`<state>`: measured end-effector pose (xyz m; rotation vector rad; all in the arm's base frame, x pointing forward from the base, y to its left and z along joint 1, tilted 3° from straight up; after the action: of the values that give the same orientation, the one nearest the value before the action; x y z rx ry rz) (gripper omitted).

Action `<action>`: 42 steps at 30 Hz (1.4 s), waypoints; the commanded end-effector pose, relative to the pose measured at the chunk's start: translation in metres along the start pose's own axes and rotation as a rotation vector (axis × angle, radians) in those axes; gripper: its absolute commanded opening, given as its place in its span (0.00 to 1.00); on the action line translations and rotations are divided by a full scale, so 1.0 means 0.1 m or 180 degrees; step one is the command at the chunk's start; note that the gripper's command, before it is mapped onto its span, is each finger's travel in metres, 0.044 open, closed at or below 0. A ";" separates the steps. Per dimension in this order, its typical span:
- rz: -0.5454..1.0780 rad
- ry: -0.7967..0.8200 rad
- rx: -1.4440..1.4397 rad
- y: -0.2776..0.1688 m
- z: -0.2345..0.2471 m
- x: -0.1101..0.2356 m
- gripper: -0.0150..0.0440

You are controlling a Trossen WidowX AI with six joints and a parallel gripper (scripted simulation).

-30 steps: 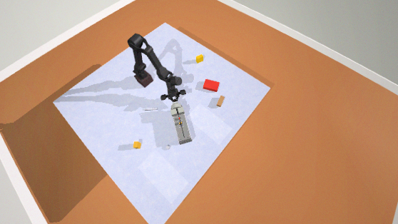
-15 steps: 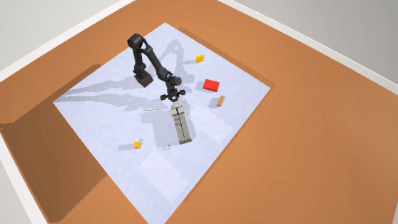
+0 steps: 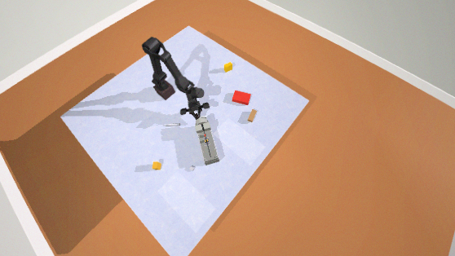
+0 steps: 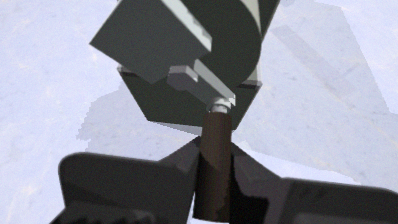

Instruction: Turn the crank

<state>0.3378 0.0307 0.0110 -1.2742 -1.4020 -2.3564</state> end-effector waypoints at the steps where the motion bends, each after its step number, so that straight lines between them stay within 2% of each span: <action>1: 0.0003 -0.0004 0.0011 0.04 -0.04 0.03 0.25; 18: 0.0001 -0.0004 0.0012 0.22 -0.05 0.20 0.25; 42: 0.0002 0.0000 0.0008 0.35 0.21 0.39 0.25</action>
<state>0.3396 0.0319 0.0614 -1.2962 -1.4034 -2.3399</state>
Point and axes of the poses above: the point midway between the two fingers, 35 mm back from their tips, its own x axis back along the fingers, its own z axis across the jaws, y = z × x, the point moved 2 cm from there along x, back along the fingers, and after that the axes turned 13 degrees about -x, right-handed, at the moved point
